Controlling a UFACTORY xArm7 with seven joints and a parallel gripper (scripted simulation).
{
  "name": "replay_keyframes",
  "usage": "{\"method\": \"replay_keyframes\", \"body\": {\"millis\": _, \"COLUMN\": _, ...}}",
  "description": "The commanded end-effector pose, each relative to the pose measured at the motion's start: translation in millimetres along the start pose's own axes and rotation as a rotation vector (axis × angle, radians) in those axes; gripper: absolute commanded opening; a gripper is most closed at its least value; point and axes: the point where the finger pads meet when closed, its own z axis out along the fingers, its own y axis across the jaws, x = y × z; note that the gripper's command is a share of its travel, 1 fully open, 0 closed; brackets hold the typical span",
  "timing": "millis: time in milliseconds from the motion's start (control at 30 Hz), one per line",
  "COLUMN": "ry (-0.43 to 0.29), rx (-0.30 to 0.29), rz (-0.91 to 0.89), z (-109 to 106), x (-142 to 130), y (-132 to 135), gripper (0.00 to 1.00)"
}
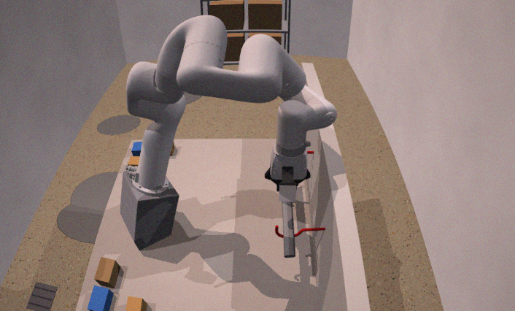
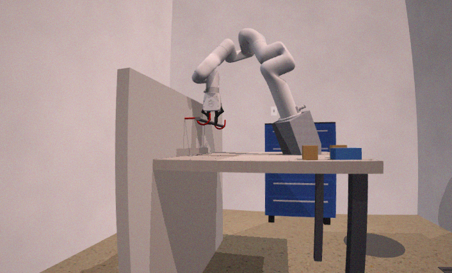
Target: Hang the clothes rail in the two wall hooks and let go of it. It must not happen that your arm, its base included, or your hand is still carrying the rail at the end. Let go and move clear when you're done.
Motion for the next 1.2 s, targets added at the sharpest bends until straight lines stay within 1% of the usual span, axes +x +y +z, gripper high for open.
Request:
{"method": "replay_keyframes", "body": {"millis": 0, "ry": 0.001, "rx": 0.002, "rz": 0.0, "z": -0.7, "x": 0.1, "y": -0.9, "gripper": 0.0}}
{"method": "replay_keyframes", "body": {"millis": 33, "ry": 0.001, "rx": 0.002, "rz": 0.0, "z": -0.7, "x": 0.1, "y": -0.9, "gripper": 0.0}}
{"method": "replay_keyframes", "body": {"millis": 67, "ry": 0.001, "rx": 0.002, "rz": 0.0, "z": 0.0, "x": 0.1, "y": -0.8, "gripper": 0.81}}
{"method": "replay_keyframes", "body": {"millis": 433, "ry": 0.001, "rx": 0.002, "rz": 0.0, "z": 5.6, "x": 0.1, "y": -0.9, "gripper": 0.81}}
{"method": "replay_keyframes", "body": {"millis": 1167, "ry": 0.001, "rx": 0.002, "rz": 0.0, "z": 5.6, "x": 0.1, "y": -0.9, "gripper": 0.81}}
